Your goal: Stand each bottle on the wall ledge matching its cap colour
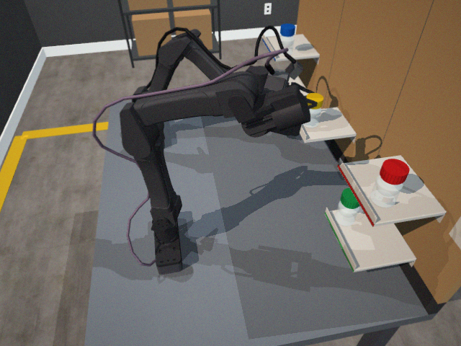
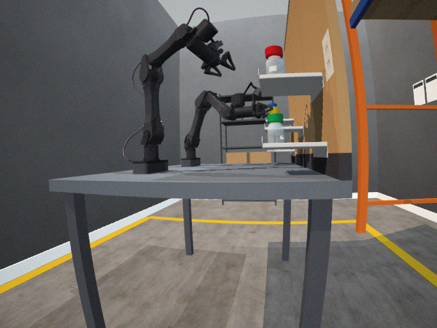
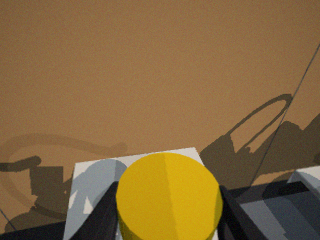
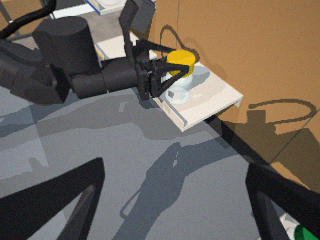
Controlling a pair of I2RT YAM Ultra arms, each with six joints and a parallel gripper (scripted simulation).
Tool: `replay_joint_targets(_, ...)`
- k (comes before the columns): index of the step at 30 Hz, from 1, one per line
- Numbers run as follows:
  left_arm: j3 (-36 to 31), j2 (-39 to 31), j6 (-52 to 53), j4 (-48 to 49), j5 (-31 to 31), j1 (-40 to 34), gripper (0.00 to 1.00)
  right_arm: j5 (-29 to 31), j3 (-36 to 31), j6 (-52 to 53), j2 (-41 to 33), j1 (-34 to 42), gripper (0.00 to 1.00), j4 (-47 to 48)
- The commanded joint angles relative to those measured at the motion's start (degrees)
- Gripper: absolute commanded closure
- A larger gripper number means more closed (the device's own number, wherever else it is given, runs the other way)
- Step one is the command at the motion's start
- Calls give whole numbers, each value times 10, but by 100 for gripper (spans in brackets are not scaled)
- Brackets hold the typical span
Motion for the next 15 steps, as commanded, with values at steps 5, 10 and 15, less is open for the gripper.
replay_joint_targets(5, 74, -61, 3, -116, -4, 1, 51, -19, 14, -4, -2, -1, 13, -8)
replay_joint_targets(10, 105, -64, 3, -152, -5, 0, 51, -19, 14, -4, -2, -1, 13, -8)
replay_joint_targets(15, 136, -68, 7, -185, -3, -2, 51, -19, 14, -4, -2, -1, 13, -8)
